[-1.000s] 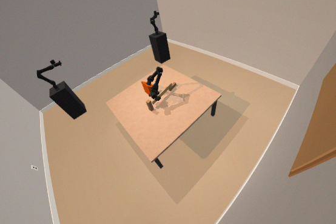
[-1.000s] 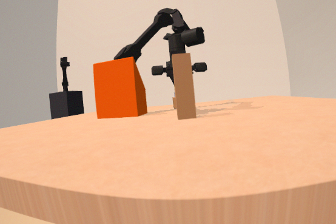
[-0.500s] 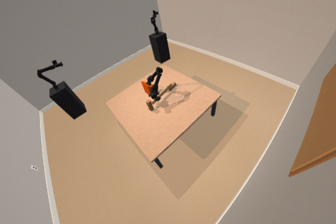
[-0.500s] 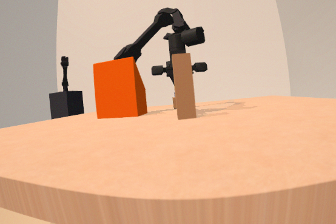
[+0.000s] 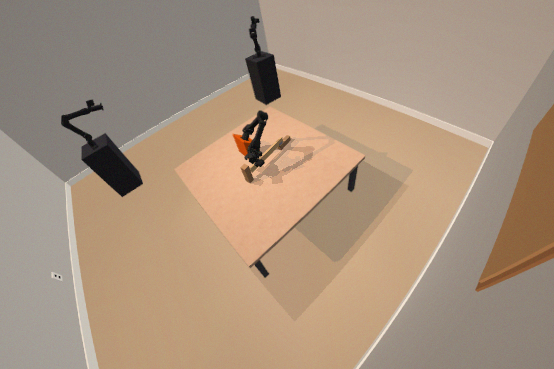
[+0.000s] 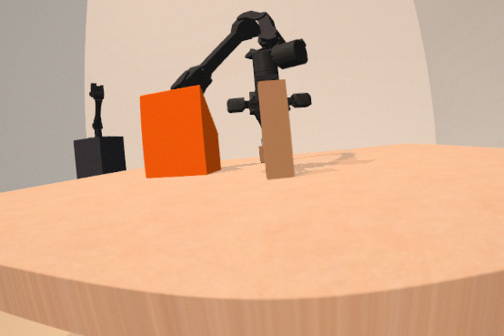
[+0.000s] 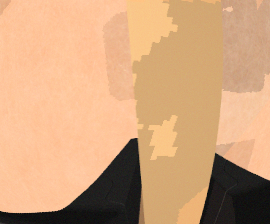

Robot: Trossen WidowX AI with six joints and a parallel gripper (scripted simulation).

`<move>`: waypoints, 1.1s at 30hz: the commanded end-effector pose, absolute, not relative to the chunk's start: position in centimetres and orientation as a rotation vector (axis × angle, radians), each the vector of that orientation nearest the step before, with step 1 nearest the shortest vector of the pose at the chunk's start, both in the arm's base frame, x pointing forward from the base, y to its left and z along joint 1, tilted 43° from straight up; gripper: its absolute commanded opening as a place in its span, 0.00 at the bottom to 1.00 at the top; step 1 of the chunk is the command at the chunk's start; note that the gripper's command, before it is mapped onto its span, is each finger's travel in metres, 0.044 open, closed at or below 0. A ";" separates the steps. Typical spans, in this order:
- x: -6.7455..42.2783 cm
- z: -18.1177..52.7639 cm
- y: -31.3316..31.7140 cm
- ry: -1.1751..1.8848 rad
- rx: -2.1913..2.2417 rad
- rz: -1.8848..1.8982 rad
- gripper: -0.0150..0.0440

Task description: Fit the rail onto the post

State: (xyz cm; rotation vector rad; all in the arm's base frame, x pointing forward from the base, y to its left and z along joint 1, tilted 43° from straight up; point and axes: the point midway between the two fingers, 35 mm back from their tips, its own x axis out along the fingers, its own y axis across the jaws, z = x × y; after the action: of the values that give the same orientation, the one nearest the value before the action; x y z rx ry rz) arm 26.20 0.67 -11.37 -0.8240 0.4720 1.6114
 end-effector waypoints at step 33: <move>26.6 -12.1 -0.2 0.470 -0.829 1.607 0.25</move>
State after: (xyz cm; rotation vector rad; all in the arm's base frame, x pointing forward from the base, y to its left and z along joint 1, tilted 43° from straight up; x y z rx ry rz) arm 26.45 -0.01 -12.00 -0.8241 0.4715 1.6110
